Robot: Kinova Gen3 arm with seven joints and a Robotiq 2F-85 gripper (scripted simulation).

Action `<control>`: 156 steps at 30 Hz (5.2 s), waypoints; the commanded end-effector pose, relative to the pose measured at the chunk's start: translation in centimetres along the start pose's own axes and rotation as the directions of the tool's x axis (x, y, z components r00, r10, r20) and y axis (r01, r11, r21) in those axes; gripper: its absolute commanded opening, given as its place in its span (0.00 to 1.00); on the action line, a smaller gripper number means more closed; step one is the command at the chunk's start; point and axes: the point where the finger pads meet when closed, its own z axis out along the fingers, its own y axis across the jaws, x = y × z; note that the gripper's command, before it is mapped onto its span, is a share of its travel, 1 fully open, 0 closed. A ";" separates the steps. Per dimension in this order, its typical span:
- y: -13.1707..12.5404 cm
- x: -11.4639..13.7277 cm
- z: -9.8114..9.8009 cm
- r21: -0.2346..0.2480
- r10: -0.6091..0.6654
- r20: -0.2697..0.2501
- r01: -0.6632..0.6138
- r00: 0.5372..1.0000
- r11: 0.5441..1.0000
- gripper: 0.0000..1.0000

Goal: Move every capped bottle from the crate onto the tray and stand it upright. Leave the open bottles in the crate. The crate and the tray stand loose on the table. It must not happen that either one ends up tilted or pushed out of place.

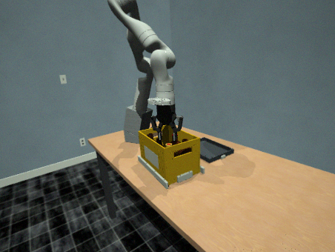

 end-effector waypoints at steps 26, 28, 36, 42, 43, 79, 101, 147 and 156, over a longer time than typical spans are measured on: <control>-0.2 -0.2 0.2 0.001 -0.003 0.003 0.003 1.000 1.000 0.60; -0.2 -0.2 0.2 0.001 -0.003 0.003 0.003 1.000 1.000 0.60; -0.2 -0.1 0.6 0.001 -0.003 0.003 0.003 1.000 1.000 0.60; -0.2 -0.1 1.4 0.001 -0.003 0.003 0.003 1.000 1.000 0.60; -0.2 -0.1 1.5 0.001 -0.003 0.003 0.003 1.000 1.000 0.60; -0.3 -0.2 4.0 0.001 -0.003 0.003 0.003 1.000 1.000 0.60; -0.2 -0.2 4.0 0.001 -0.003 0.003 0.003 1.000 1.000 0.60; -0.2 -0.2 3.9 0.001 -0.003 0.002 0.003 1.000 1.000 0.00; -0.2 -0.2 2.6 0.001 -0.003 0.003 0.003 1.000 1.000 0.00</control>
